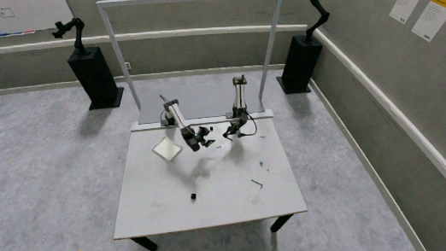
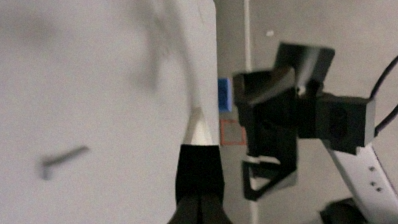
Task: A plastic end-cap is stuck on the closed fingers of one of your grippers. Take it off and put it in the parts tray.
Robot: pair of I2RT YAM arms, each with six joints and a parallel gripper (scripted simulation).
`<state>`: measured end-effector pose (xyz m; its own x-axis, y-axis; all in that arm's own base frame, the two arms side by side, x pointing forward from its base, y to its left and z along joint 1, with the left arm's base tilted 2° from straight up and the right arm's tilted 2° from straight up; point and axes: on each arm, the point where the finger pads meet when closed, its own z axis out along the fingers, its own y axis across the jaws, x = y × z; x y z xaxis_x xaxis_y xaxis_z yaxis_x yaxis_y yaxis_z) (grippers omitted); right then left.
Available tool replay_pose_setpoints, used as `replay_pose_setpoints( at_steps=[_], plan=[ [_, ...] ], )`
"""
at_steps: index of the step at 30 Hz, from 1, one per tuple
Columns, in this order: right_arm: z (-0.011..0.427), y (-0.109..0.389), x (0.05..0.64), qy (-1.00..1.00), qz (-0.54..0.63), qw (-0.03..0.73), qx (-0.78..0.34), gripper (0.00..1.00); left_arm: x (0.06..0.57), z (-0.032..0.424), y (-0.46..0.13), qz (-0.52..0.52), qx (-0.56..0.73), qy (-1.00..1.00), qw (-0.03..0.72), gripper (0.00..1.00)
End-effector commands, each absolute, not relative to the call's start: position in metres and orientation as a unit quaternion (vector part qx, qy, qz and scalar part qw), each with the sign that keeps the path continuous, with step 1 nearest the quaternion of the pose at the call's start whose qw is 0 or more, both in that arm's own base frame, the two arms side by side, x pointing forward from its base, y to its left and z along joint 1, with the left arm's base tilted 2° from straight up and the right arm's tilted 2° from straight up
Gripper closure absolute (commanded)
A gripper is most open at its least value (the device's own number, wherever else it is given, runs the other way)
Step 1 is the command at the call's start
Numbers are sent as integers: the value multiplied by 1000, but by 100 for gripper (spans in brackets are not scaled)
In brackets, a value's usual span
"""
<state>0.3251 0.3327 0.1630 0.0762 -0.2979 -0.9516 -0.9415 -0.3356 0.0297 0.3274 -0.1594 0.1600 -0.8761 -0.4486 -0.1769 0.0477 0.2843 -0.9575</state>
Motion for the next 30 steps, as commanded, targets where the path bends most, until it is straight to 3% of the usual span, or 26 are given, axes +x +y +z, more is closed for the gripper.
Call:
replay_pose_setpoints(
  at_steps=[1,11,30],
  plan=[
    [170,339,323,455,492,332,-664,0,333,183,-183,-633,-134,739,191,100],
    [181,339,321,448,487,341,-667,0,320,180,-216,-649,-124,739,134,100],
    [199,343,321,437,478,357,-673,0,320,193,-217,-649,-120,738,139,100]
  ],
)
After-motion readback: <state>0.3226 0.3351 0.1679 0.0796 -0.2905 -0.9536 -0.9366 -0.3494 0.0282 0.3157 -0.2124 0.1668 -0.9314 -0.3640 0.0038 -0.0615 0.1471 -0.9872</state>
